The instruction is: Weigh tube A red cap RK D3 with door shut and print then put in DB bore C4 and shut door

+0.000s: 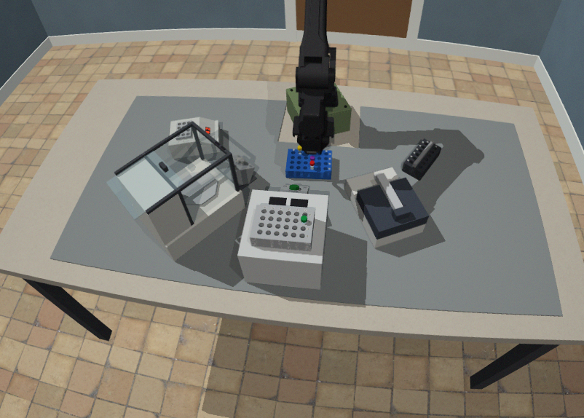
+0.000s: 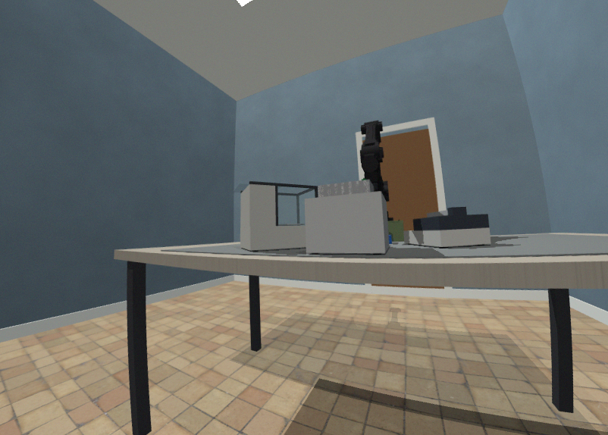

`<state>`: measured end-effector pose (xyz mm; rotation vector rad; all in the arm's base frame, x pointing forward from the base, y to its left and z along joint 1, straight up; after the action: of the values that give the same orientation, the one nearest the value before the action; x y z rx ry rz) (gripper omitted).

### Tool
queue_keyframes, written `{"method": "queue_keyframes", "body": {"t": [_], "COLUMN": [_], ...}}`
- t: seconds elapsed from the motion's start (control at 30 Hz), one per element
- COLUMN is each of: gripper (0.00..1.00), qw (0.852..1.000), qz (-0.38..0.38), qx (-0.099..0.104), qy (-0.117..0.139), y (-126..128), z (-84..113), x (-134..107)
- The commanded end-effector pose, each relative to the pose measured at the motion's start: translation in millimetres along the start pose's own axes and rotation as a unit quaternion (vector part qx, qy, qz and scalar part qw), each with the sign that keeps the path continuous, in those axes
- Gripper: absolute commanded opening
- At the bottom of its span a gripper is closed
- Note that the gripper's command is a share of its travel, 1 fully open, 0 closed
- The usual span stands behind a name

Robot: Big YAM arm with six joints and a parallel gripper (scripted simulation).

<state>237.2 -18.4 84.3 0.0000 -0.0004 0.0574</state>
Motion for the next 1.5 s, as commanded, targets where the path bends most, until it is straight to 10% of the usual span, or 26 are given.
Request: {"method": "queue_keyframes", "body": {"t": [0.0,1.47], "gripper": [0.36,0.36], "qw": [1.0,1.0], "qz": [-0.002,0.0], "qx": [-0.002,-0.003], "qy": [-0.001,-0.012], "y": [-2,-3], "z": [-8.8,-26.9], "x": [2,12]}}
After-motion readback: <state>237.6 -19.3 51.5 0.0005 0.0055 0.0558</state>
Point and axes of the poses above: the point where the finger pads meet when closed, its own z axis back along the fingers, its own y axis across the jaws, x = y × z, the point moved 7 cm from there along z, back along the fingers, and after that the axes turned 7 degrees about z, right-handed, at the moved point
